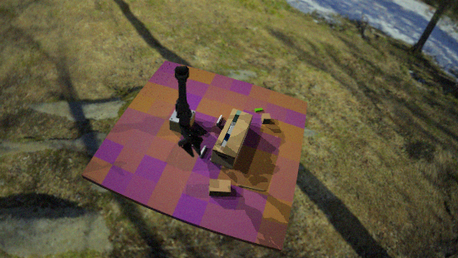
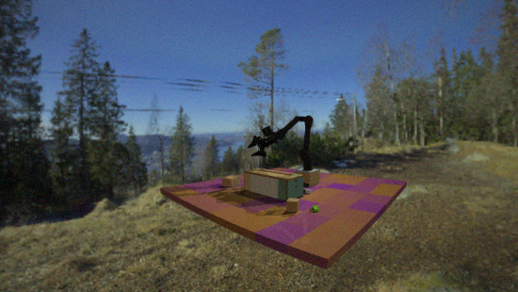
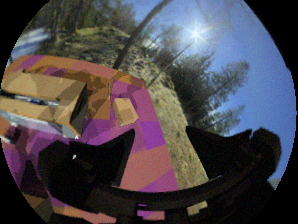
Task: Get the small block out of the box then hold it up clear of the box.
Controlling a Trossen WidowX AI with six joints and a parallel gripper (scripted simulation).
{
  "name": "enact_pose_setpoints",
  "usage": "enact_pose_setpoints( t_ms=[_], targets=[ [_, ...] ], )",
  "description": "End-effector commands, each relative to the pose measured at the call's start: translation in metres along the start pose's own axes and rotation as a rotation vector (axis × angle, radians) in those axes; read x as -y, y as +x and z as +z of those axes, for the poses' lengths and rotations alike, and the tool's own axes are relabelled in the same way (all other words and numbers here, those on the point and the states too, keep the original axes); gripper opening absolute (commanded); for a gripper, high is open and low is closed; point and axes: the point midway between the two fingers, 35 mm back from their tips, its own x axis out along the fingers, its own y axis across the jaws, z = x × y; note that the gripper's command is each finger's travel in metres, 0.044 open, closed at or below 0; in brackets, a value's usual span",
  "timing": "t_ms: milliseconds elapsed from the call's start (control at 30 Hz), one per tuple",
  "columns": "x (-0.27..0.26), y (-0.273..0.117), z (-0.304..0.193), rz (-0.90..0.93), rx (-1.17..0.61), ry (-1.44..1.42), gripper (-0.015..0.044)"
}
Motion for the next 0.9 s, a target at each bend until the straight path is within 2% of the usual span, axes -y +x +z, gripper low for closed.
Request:
enact_pose_setpoints(
  t_ms=[0, 333, 467, 667, 867],
  targets=[
    [-0.001, 0.0, 0.001, 0.004, 0.0, -0.001, 0.04],
    [-0.062, 0.017, 0.048, 0.209, -0.028, -0.11, 0.04],
    [-0.11, 0.015, 0.081, 0.356, -0.051, -0.229, 0.04],
    [-0.187, -0.01, 0.119, 0.573, -0.11, -0.489, 0.04],
    [-0.251, -0.061, 0.135, 0.766, -0.187, -0.864, 0.04]
  ],
)
